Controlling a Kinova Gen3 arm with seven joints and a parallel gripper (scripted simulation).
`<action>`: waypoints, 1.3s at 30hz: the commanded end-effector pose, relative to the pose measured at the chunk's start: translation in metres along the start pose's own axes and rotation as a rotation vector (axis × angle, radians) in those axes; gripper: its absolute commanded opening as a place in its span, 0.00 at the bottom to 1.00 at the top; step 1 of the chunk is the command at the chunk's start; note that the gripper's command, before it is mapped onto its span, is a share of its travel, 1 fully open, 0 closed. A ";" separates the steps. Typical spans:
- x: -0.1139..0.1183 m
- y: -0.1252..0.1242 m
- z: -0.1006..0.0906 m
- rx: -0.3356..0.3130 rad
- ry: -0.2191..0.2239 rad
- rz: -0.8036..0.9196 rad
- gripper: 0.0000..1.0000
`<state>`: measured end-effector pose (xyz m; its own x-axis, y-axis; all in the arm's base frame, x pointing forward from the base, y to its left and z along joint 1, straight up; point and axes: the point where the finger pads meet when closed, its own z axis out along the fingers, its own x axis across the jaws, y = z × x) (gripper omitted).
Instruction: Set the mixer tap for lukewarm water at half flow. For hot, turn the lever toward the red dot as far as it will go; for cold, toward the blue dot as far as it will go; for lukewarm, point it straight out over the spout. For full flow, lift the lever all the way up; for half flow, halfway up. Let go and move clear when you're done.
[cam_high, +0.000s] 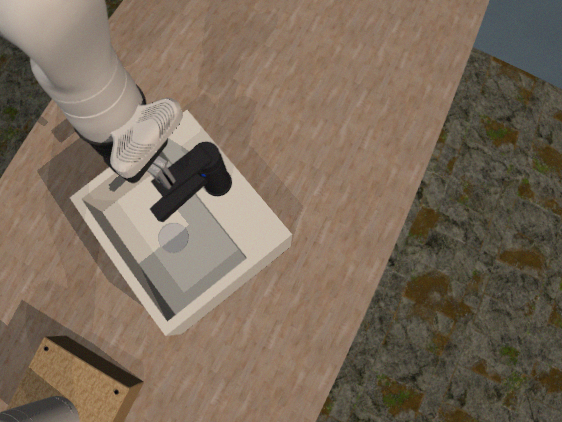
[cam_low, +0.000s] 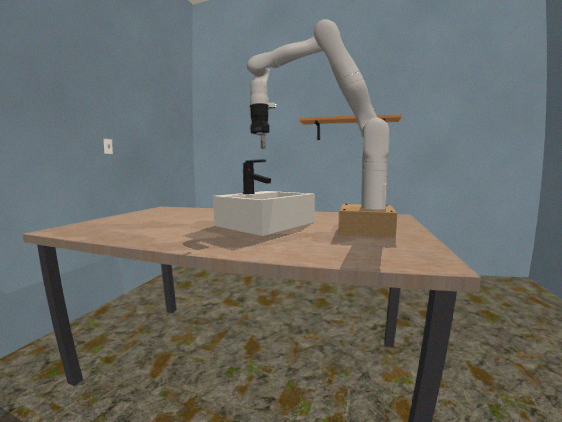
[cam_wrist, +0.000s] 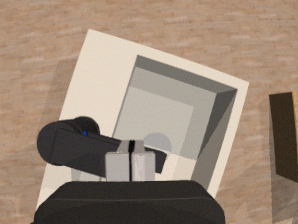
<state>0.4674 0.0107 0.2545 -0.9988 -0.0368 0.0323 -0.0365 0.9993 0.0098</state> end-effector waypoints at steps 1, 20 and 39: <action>-0.003 -0.003 -0.003 -0.001 -0.013 -0.112 0.00; -0.009 0.005 -0.010 0.012 -0.020 -0.711 0.00; -0.009 0.014 -0.015 0.028 -0.022 -1.096 0.00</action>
<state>0.4745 0.0261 0.2668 -0.4571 -0.8894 0.0070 -0.8893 0.4571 0.0116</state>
